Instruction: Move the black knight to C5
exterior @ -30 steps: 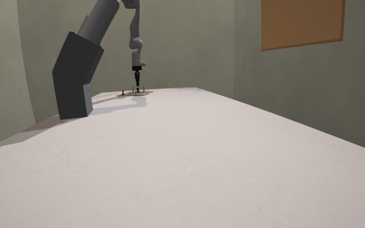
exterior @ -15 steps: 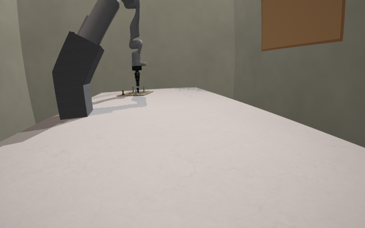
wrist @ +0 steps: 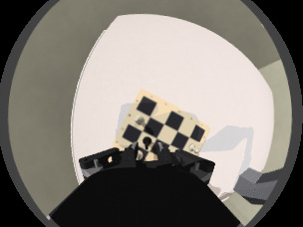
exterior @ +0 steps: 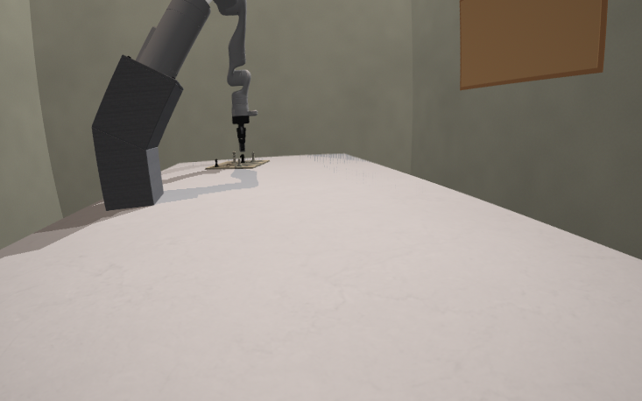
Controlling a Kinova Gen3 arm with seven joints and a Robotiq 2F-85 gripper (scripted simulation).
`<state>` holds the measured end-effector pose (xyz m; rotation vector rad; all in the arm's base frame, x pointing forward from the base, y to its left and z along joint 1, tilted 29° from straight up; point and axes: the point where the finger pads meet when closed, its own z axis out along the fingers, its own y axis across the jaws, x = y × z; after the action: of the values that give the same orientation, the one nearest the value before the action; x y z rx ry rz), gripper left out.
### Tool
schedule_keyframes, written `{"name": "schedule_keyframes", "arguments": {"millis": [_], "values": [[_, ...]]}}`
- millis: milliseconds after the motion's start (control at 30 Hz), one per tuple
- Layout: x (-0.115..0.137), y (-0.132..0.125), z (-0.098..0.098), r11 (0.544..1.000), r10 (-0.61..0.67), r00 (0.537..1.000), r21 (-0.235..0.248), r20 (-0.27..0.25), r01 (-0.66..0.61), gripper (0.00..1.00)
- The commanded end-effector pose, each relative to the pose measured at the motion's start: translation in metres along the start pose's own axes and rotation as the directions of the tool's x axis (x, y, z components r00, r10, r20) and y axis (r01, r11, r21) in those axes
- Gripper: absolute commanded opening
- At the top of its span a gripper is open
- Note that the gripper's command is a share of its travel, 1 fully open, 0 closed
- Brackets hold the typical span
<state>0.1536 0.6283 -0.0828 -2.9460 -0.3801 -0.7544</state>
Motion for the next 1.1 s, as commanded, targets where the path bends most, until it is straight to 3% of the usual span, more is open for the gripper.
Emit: {"name": "schedule_keyframes", "arguments": {"millis": [0,667,1067], "values": [[-0.003,-0.003,-0.001,1.000,-0.006,1.000,0.005,0.001,0.006,0.37],[-0.003,-0.004,0.000,1.000,-0.006,1.000,0.008,0.001,0.006,0.37],[-0.004,-0.004,0.019,1.000,-0.008,1.000,0.008,0.001,0.008,0.37]]}}
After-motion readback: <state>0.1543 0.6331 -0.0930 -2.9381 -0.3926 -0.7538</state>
